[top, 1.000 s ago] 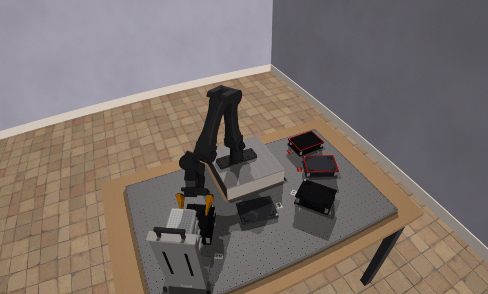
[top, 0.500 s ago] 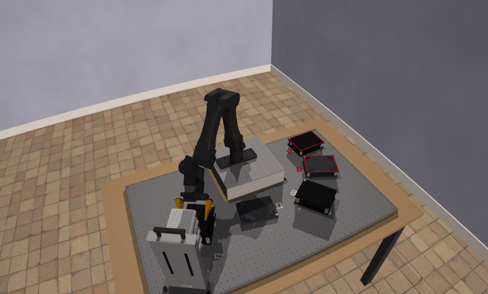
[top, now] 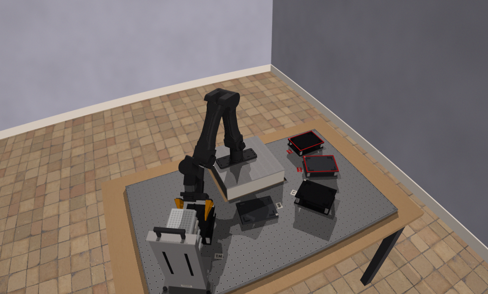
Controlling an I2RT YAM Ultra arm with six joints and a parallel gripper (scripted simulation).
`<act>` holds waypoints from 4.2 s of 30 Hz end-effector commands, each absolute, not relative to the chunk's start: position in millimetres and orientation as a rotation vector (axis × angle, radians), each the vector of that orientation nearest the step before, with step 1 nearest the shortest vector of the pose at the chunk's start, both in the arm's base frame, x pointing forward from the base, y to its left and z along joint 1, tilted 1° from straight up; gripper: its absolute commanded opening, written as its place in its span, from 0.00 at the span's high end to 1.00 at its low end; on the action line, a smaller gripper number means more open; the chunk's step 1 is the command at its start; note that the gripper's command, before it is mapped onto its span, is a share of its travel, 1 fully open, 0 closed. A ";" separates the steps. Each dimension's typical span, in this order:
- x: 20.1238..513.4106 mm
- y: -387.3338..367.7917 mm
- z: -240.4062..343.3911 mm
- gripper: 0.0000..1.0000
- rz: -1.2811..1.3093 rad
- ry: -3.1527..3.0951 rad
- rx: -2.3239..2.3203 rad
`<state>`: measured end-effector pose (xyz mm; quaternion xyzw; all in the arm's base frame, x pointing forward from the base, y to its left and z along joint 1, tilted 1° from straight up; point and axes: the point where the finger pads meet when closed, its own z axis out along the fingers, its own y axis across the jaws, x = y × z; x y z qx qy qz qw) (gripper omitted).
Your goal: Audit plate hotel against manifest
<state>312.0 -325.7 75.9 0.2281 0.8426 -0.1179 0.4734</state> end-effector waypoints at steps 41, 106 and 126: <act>320.4 -338.0 109.7 0.00 -0.341 1.987 0.521; 284.4 -313.8 89.5 0.00 -0.314 2.031 0.543; 271.2 -306.8 77.5 0.00 -0.323 2.023 0.537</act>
